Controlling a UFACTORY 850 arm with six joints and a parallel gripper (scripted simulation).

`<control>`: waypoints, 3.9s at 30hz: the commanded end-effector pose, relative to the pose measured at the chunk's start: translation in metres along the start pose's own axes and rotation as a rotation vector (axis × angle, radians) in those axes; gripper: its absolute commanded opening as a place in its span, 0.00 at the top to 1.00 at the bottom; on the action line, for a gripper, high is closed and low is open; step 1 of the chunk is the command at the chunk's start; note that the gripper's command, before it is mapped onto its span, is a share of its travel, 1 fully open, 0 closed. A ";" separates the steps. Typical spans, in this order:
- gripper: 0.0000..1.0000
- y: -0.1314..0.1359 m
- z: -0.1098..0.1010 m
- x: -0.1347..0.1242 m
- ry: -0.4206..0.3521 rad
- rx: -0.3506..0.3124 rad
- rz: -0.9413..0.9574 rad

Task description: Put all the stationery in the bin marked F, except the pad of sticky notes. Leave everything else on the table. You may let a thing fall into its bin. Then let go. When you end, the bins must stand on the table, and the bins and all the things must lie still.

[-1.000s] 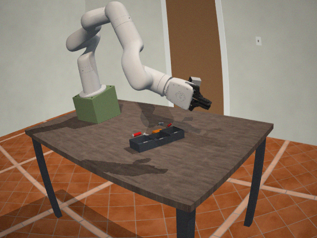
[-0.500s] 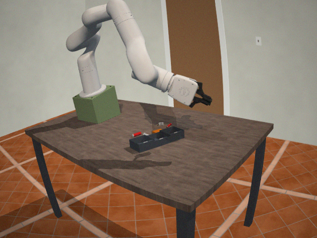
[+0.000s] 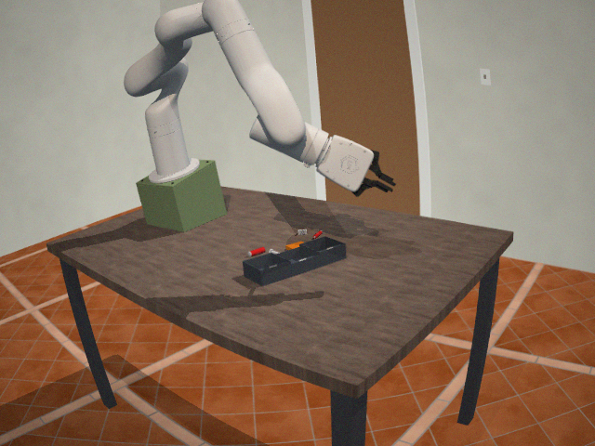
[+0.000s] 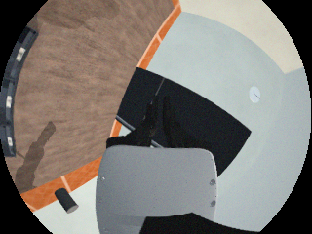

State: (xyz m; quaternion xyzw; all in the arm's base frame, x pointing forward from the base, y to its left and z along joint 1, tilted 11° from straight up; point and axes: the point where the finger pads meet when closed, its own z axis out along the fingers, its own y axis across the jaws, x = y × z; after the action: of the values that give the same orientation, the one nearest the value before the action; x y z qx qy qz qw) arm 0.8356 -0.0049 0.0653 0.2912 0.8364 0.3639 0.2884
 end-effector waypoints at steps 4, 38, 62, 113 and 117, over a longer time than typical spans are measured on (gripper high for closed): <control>0.93 0.002 -0.002 0.024 0.073 0.021 -0.114; 0.93 -0.025 -0.050 0.164 0.557 0.073 -0.921; 0.93 -0.060 -0.109 0.223 0.912 -0.007 -1.550; 0.93 -0.094 -0.199 0.245 1.564 -0.598 -2.811; 0.93 -0.094 -0.202 0.246 1.609 -0.683 -2.909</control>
State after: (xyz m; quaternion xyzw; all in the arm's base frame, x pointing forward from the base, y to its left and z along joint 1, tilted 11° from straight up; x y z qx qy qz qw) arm 0.5087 0.0259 0.0376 0.9628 -0.2643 -0.0246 0.0506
